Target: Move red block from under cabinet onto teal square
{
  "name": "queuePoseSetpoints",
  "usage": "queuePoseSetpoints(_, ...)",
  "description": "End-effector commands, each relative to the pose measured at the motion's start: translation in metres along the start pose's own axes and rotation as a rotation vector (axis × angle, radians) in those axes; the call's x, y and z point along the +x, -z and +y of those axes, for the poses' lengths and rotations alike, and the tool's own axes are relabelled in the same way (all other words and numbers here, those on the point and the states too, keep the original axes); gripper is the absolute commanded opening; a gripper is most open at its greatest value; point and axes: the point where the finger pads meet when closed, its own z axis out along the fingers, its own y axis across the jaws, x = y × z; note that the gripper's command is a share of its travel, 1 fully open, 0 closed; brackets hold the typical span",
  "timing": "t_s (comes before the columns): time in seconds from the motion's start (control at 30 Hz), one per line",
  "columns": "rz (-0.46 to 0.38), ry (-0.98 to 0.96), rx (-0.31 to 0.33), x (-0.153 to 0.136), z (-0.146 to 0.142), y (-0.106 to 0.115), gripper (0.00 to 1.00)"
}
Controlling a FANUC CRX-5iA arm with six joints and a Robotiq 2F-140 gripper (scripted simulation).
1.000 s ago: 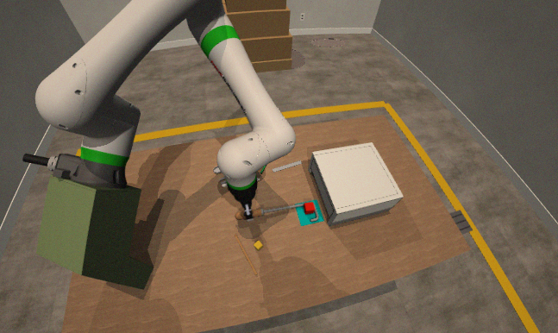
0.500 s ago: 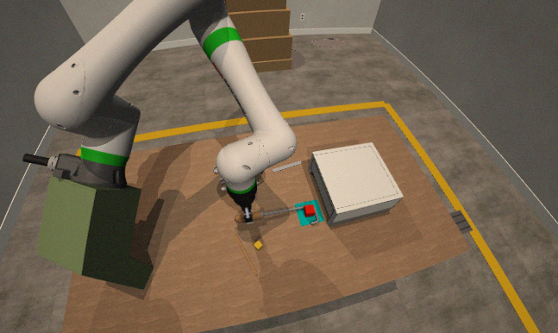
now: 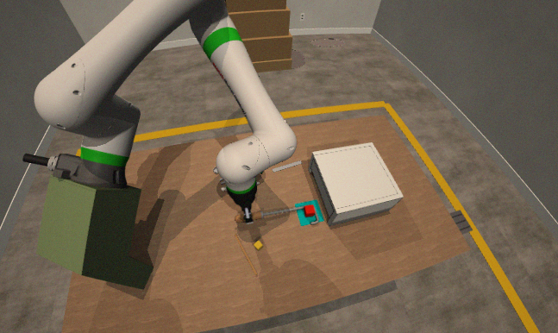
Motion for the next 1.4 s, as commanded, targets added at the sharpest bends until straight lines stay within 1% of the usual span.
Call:
queuePoseSetpoints(0.0,0.000,0.000,0.000,0.000,0.000,0.000,0.00)
queuePoseSetpoints(0.8,0.000,0.000,0.000,0.001,-0.001,0.000,0.00)
queuePoseSetpoints(1.0,0.000,-0.001,0.000,0.009,-0.012,0.000,0.00)
queuePoseSetpoints(1.37,0.000,-0.001,0.000,0.009,-0.013,0.000,0.00)
